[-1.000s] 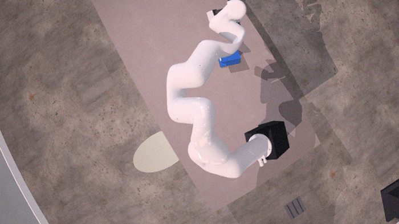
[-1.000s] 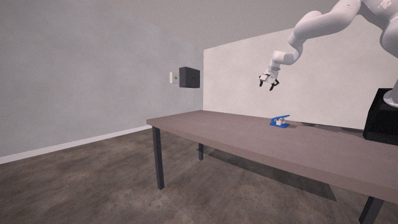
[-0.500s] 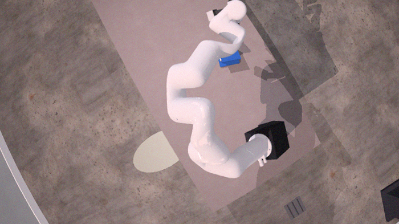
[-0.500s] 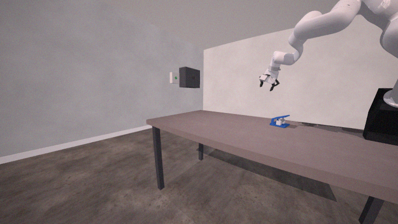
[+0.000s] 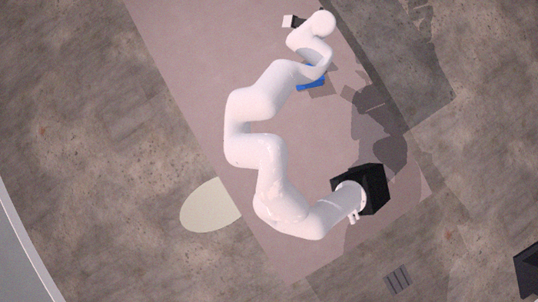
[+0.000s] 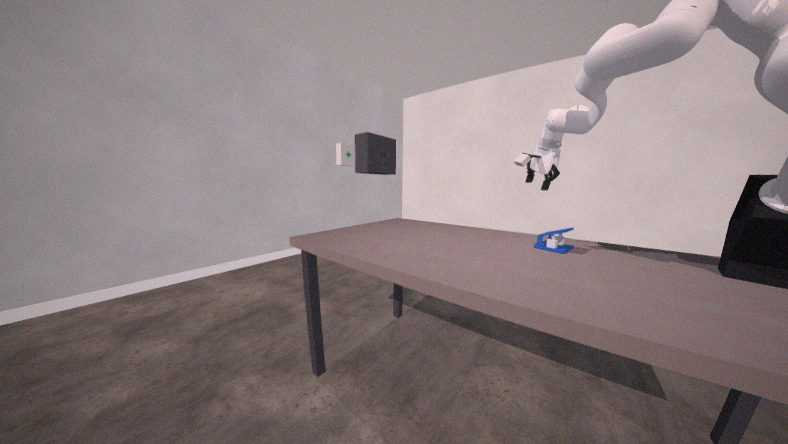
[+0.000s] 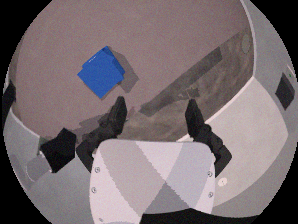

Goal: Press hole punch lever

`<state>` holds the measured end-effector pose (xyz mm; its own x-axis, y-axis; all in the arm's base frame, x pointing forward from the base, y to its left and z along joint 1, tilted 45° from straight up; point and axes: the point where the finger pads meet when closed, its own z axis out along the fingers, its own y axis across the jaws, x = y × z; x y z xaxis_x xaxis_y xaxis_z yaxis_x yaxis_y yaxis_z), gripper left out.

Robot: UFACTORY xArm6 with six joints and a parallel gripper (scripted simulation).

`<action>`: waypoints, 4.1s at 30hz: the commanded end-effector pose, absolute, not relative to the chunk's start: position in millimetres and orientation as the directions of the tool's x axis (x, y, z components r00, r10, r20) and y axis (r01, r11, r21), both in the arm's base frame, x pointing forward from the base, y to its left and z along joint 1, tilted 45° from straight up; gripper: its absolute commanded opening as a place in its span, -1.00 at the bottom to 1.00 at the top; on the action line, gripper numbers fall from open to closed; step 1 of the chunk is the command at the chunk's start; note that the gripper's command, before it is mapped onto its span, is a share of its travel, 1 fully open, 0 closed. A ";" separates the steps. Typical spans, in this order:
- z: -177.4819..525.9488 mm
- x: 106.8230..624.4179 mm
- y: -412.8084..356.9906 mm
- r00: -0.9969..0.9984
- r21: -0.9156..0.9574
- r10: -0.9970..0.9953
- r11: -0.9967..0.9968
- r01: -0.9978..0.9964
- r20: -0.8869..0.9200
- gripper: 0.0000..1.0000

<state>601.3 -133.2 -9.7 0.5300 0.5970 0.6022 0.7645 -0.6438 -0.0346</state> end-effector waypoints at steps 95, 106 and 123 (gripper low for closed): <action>-49.9 485.2 -36.2 0.985 -0.700 -0.174 -0.701 -0.135 -0.015 -1.00; -55.4 486.1 -31.0 0.983 -0.702 -0.181 -0.698 -0.139 -0.015 -1.00; -76.9 489.9 -10.8 0.983 -0.702 -0.181 -0.698 -0.139 -0.015 -1.00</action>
